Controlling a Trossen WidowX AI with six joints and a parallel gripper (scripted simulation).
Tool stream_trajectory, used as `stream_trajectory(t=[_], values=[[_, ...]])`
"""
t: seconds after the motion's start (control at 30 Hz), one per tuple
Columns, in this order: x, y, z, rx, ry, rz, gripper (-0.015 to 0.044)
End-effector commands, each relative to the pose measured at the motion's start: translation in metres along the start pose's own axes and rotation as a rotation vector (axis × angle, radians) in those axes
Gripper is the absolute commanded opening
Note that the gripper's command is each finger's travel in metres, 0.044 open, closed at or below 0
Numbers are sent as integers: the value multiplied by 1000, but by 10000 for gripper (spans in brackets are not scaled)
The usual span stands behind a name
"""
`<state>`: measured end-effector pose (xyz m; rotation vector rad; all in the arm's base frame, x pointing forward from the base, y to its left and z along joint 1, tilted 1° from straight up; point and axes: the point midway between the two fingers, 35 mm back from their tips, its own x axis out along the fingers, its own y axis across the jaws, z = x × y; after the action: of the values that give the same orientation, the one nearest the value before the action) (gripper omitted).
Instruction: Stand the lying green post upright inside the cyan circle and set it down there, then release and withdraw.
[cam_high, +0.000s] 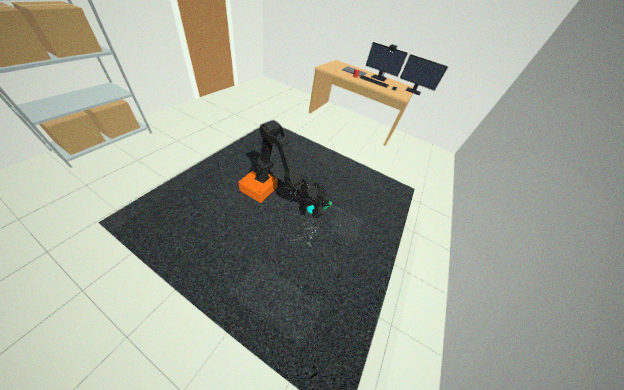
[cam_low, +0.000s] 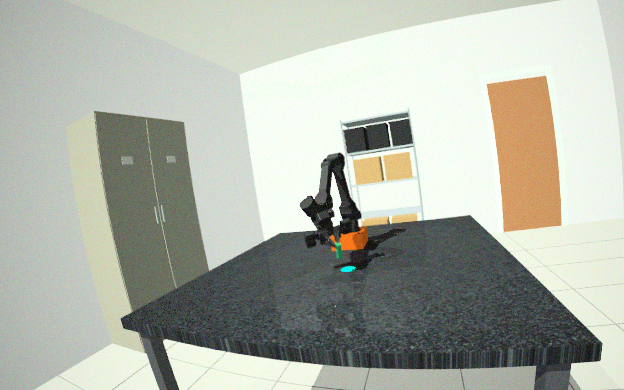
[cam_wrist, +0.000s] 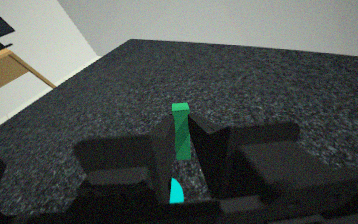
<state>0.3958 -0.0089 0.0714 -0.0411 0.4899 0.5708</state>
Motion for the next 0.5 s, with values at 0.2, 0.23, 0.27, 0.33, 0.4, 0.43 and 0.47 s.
stream_trajectory(t=[0.2, 0.23, 0.27, 0.33, 0.4, 0.43, 0.47], values=[[-7, 3, -2, -2, -52, 16, 23], [-7, 3, -2, -3, -58, 17, 23], [-8, 4, -2, -5, -63, 18, 23], [-9, 4, -2, -8, -74, 21, 23], [-11, 5, -2, -10, -85, 23, 23], [-11, 5, -2, -12, -90, 25, 23], [-12, 5, -2, -13, -95, 26, 23]])
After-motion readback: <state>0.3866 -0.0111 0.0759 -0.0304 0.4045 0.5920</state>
